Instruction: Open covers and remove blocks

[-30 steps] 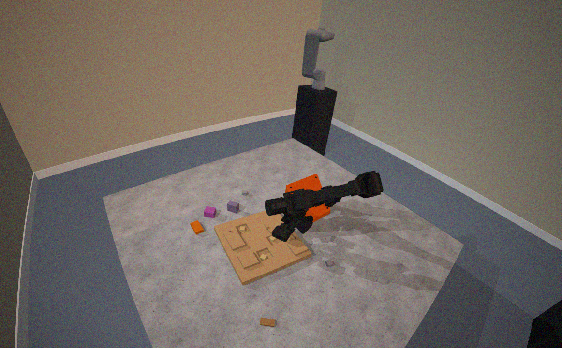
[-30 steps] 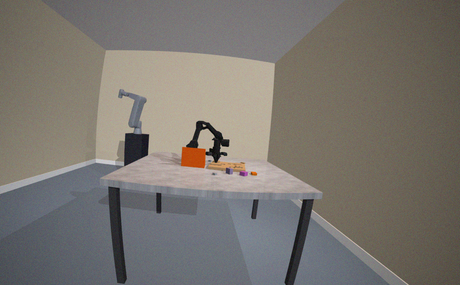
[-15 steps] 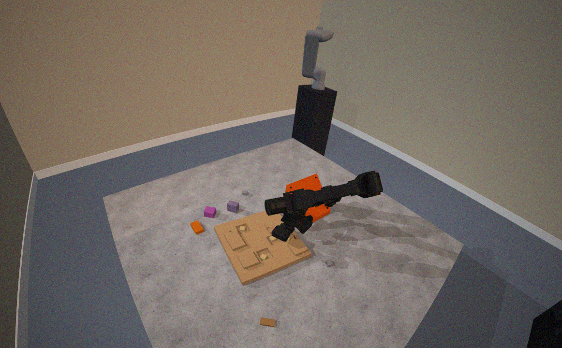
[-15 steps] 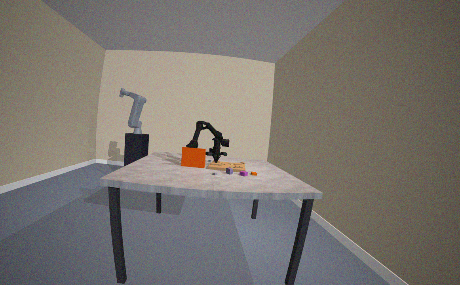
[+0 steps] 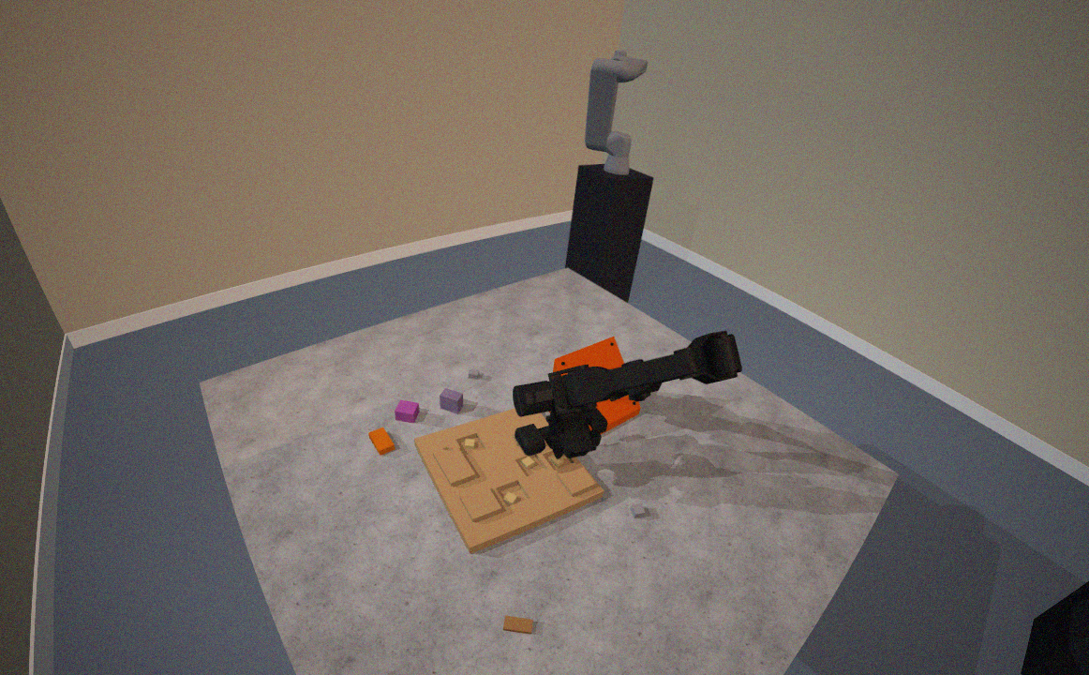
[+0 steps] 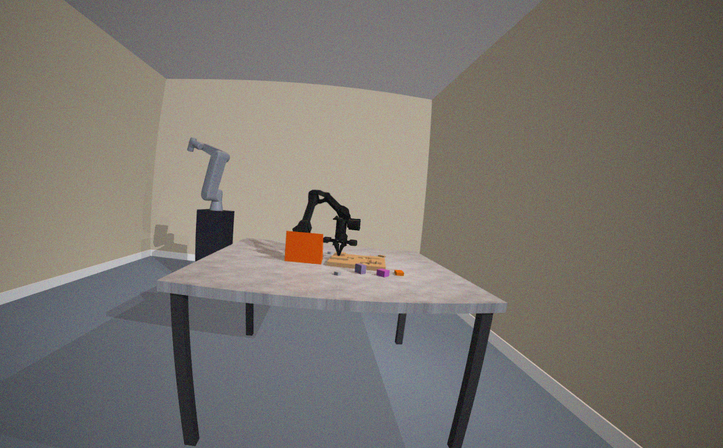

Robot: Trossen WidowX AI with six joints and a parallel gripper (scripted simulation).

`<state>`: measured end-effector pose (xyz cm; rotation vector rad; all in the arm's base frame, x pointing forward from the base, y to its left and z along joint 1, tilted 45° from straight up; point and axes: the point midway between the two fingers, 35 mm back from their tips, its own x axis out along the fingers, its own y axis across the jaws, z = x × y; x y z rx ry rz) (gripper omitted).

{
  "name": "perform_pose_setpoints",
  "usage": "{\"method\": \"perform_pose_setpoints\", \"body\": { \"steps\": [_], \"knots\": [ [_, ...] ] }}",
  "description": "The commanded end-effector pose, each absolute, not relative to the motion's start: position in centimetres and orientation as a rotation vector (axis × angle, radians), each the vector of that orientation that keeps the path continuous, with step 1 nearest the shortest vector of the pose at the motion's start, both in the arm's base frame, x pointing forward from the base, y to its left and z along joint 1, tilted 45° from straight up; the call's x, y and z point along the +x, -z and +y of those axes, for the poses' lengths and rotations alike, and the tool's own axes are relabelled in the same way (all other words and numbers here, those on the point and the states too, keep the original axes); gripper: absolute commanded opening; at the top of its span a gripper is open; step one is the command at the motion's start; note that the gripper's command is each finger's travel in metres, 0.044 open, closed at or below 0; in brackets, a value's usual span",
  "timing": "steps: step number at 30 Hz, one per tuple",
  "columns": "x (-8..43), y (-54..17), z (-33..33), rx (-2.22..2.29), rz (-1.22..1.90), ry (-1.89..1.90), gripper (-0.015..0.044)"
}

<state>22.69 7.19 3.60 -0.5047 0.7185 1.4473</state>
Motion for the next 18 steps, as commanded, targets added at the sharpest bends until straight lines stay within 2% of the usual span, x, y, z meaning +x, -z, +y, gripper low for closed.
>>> {"method": "perform_pose_setpoints", "body": {
  "steps": [1,7,8,12,18],
  "knots": [
    [22.9,-4.3,6.9,-0.028,1.109,-1.14,0.0],
    [22.9,-4.6,6.7,0.239,1.291,-0.938,0.0],
    [22.7,-4.0,7.0,-0.2,0.974,-1.266,0.0026],
    [22.9,-5.0,6.0,-0.089,1.064,-1.186,0.0131],
    [23.1,-6.9,4.2,0.118,1.214,-1.03,0.0144]
  ]
}}
